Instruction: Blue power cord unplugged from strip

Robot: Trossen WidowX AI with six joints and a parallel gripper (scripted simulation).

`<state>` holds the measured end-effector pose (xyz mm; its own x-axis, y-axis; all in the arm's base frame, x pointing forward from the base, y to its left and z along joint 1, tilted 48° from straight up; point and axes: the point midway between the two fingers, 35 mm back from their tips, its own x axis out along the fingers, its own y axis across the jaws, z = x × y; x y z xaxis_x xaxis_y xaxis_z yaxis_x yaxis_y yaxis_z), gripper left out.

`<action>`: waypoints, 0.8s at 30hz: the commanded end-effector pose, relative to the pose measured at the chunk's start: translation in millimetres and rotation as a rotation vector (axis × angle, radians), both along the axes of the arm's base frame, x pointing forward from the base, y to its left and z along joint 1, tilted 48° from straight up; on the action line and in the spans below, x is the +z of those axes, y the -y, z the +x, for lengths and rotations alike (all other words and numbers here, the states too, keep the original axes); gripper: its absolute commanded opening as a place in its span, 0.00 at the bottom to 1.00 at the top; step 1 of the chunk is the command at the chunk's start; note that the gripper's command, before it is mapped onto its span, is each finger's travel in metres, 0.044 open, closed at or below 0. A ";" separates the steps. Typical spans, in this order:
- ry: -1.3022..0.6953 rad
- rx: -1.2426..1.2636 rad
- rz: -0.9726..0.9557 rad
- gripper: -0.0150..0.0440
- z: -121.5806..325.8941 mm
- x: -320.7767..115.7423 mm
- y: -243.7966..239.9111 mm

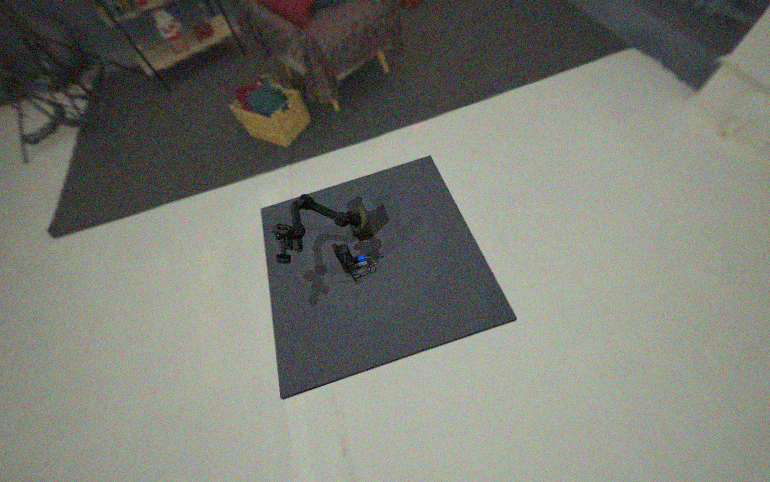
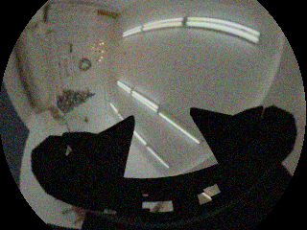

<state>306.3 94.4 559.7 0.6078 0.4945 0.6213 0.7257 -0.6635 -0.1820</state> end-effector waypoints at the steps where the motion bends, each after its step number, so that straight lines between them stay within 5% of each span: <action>1: -0.013 0.003 0.005 0.89 2.3 -1.8 -0.3; 9: -0.541 0.059 0.222 0.53 86.3 -95.0 -17.8; 24: -1.398 -0.197 0.610 0.53 137.3 -318.1 -40.5</action>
<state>444.7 132.9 293.6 0.9231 0.2907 -0.2518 -0.1416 -0.3520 -0.9252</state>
